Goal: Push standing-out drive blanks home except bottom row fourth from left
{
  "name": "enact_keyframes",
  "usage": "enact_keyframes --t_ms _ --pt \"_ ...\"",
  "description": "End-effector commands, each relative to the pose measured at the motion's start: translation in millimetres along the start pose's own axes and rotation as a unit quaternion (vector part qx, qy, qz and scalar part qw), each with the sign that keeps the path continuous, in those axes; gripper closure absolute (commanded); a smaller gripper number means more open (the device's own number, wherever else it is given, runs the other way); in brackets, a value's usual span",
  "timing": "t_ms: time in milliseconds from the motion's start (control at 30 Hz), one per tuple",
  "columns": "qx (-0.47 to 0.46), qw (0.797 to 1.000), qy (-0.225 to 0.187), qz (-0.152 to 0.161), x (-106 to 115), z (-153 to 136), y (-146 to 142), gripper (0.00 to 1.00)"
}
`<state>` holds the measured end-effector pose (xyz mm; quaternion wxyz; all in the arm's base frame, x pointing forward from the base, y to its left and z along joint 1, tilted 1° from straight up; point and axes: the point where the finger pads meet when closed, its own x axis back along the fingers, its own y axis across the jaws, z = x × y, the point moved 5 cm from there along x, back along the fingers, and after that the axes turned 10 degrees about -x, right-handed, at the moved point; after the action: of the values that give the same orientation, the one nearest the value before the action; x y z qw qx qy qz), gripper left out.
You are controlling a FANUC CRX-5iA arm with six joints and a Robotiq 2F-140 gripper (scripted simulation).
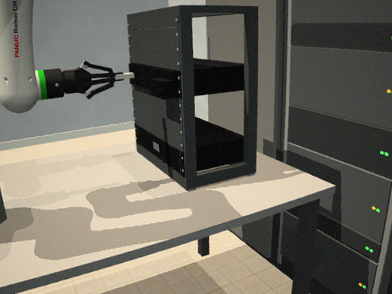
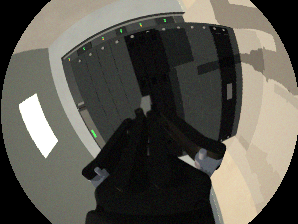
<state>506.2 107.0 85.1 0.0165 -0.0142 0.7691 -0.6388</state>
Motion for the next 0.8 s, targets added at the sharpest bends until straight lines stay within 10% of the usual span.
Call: enact_keyframes --t_ms 0,767 --pt "0.0 1.0 -0.001 0.0 0.6 14.0 1.0 1.0" --pt "0.0 1.0 -0.001 0.0 2.7 100.8 7.9 1.0"
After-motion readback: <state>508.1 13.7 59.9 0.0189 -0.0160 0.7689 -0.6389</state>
